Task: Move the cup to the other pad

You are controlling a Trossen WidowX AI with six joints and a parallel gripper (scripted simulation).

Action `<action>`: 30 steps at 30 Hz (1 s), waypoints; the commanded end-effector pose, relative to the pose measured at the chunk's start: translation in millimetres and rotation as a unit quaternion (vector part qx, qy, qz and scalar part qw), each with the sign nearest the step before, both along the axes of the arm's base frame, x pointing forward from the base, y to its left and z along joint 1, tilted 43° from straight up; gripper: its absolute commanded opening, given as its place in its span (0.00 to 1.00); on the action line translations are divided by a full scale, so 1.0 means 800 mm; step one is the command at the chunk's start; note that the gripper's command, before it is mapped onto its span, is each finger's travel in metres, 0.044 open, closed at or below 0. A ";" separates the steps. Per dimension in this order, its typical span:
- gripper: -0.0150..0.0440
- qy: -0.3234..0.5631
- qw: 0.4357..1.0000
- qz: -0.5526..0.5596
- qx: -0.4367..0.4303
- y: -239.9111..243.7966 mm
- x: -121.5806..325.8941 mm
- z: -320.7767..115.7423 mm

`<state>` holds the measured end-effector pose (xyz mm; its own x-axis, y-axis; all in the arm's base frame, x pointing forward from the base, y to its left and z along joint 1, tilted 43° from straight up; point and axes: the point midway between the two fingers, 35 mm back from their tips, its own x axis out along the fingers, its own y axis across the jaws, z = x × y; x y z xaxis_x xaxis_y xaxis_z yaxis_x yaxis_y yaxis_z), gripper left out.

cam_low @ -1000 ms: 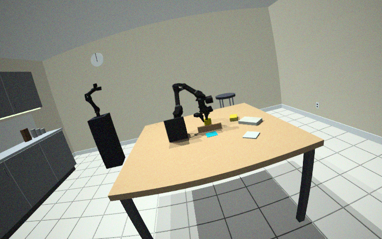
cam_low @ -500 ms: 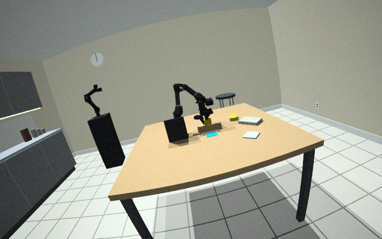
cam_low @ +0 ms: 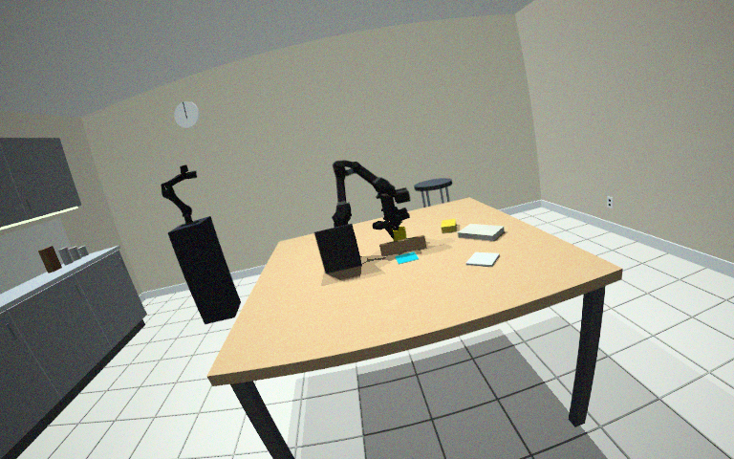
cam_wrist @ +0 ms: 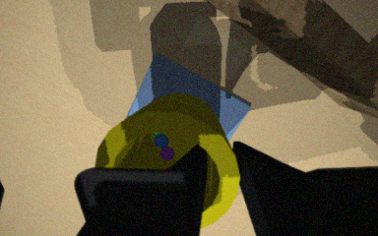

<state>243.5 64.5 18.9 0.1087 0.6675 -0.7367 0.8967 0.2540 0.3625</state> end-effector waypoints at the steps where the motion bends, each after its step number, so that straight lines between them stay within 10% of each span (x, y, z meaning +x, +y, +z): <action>1: 0.36 0.000 1.000 0.000 0.000 0.000 0.000 0.000; 30: 0.25 0.002 1.000 -0.001 -0.001 -0.052 -0.006 0.050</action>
